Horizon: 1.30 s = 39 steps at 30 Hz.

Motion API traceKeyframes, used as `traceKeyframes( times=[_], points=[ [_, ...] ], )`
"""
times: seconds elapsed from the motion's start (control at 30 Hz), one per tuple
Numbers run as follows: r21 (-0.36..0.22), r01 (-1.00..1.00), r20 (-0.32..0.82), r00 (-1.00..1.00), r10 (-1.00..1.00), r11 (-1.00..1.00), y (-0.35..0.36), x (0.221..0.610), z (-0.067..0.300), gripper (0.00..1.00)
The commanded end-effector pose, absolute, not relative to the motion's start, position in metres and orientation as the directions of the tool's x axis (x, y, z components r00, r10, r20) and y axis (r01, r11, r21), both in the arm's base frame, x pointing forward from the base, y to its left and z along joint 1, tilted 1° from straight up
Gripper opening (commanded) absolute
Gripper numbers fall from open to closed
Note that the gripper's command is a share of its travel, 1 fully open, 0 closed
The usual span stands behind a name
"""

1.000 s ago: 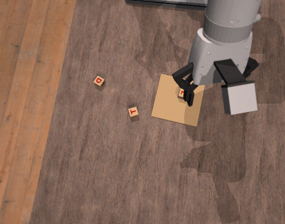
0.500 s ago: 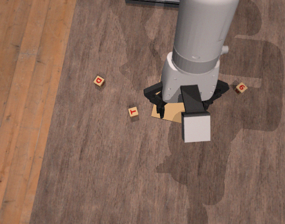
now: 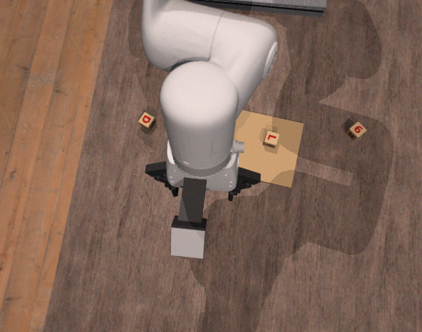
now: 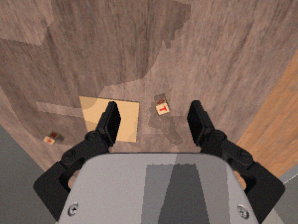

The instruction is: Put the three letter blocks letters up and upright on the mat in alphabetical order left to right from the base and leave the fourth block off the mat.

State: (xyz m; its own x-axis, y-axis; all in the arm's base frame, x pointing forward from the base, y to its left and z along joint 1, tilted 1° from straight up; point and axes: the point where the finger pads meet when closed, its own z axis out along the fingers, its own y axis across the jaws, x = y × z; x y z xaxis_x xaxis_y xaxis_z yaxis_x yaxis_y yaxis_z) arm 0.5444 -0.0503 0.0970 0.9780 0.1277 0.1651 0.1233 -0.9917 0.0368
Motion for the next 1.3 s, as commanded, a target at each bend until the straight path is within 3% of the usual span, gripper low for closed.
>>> traceKeyframes(
  times=[0.0,1.27],
  points=[
    [0.026,0.090,0.117,0.989,0.092,-0.996,-0.0721,0.5584,0.0832,1.00],
    [0.025,0.083,0.110,0.990,0.086,-0.996,-0.0759,0.5593,0.0806,1.00]
  ],
)
